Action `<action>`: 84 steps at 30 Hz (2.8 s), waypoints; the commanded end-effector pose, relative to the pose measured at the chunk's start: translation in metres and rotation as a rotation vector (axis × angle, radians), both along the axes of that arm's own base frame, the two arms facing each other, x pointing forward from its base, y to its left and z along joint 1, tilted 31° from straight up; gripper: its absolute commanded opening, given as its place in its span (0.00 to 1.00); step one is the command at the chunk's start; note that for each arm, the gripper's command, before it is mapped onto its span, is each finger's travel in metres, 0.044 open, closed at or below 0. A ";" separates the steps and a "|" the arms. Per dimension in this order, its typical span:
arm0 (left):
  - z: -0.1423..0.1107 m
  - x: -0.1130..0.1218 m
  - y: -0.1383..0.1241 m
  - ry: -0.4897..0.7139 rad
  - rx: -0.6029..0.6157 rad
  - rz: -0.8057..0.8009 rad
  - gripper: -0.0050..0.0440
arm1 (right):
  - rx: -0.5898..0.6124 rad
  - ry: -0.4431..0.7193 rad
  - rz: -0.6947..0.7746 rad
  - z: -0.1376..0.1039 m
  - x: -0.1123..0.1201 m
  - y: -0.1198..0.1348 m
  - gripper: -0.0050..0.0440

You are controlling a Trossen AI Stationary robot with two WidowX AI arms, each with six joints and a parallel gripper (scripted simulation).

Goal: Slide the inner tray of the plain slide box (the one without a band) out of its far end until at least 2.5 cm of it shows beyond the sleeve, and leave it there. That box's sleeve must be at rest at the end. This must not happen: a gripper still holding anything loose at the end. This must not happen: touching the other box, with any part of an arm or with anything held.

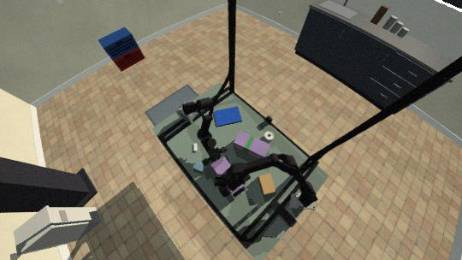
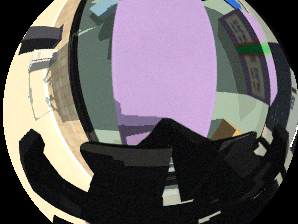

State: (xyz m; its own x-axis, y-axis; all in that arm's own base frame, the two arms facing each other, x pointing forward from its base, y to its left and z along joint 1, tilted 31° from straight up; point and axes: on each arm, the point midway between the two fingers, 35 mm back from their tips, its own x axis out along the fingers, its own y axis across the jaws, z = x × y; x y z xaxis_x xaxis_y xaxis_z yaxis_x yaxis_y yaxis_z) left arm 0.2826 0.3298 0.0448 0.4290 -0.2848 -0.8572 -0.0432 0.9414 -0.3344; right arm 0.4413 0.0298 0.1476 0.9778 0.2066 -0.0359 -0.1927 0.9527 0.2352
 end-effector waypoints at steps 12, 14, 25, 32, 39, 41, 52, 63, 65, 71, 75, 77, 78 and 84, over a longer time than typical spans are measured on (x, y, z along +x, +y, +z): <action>-0.007 0.003 -0.005 0.008 -0.009 -0.005 0.10 | -0.001 -0.004 -0.002 -0.012 -0.018 -0.001 0.10; -0.007 0.003 -0.005 0.008 -0.009 -0.005 0.10 | -0.001 -0.004 -0.002 -0.022 -0.038 -0.003 0.10; 0.009 -0.005 0.002 0.008 -0.009 -0.005 0.10 | -0.001 -0.004 -0.002 -0.027 -0.052 -0.004 0.10; 0.026 -0.013 0.007 0.008 -0.009 -0.005 0.10 | -0.001 -0.004 -0.002 -0.027 -0.052 -0.004 0.10; 0.022 -0.018 0.004 -0.013 0.004 0.021 0.10 | -0.001 -0.004 -0.002 -0.027 -0.052 -0.004 0.10; 0.026 -0.028 0.002 -0.044 0.038 0.045 0.10 | -0.001 -0.004 -0.002 -0.027 -0.052 -0.004 0.10; 0.033 -0.069 -0.019 -0.162 0.177 0.140 0.10 | -0.001 -0.004 -0.002 -0.027 -0.052 -0.004 0.10; 0.030 -0.100 -0.047 -0.252 0.304 0.207 0.10 | -0.001 -0.004 -0.002 -0.027 -0.052 -0.004 0.10; 0.029 -0.105 -0.052 -0.269 0.332 0.217 0.10 | -0.001 -0.004 -0.002 -0.027 -0.052 -0.004 0.10; 0.028 -0.109 -0.056 -0.285 0.361 0.226 0.10 | -0.001 -0.004 -0.002 -0.027 -0.052 -0.004 0.10; 0.028 -0.109 -0.056 -0.285 0.361 0.226 0.10 | -0.001 -0.004 -0.002 -0.027 -0.052 -0.004 0.10; 0.028 -0.109 -0.056 -0.285 0.361 0.226 0.10 | -0.001 -0.004 -0.002 -0.023 -0.053 -0.005 0.10; 0.028 -0.109 -0.056 -0.285 0.361 0.226 0.10 | -0.001 -0.004 -0.002 -0.017 -0.055 -0.007 0.10; 0.028 -0.109 -0.056 -0.285 0.361 0.226 0.10 | -0.004 -0.030 -0.002 0.021 -0.071 -0.019 0.10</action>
